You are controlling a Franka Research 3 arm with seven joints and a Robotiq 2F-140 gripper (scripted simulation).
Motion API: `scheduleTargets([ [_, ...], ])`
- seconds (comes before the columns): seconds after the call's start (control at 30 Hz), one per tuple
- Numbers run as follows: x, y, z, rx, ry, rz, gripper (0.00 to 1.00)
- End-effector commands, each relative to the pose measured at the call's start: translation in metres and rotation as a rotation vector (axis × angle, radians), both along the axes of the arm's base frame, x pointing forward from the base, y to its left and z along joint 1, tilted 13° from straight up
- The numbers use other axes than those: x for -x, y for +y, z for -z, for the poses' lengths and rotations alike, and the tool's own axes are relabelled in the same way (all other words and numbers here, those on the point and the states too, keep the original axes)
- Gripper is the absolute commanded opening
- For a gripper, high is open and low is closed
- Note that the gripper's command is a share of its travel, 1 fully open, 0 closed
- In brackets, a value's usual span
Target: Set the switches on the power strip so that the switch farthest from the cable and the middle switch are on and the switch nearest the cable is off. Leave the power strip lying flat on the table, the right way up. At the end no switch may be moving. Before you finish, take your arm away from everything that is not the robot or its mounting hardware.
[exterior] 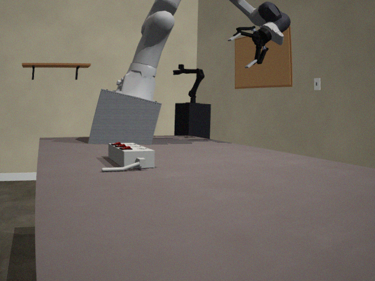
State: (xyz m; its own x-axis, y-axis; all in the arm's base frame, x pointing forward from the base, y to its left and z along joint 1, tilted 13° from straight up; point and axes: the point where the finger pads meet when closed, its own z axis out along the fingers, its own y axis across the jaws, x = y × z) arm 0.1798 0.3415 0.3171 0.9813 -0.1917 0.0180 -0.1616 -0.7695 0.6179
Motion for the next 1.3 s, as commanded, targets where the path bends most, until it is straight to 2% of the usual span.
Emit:
scheduleTargets([
  [0.0, -0.001, 0.003, 0.002, -0.013, 0.019, -0.038, 1.00],
  [0.43, -0.001, 0.003, 0.002, -0.013, 0.019, -0.038, 1.00],
  [0.47, -0.032, -0.005, -0.005, -0.072, 0.031, -0.049, 1.00],
  [1.2, -0.032, -0.005, -0.005, -0.072, 0.031, -0.049, 1.00],
  [1.23, -0.064, -0.016, -0.012, -0.133, 0.041, -0.063, 1.00],
  [1.27, -0.064, -0.016, -0.012, -0.133, 0.041, -0.063, 1.00],
])
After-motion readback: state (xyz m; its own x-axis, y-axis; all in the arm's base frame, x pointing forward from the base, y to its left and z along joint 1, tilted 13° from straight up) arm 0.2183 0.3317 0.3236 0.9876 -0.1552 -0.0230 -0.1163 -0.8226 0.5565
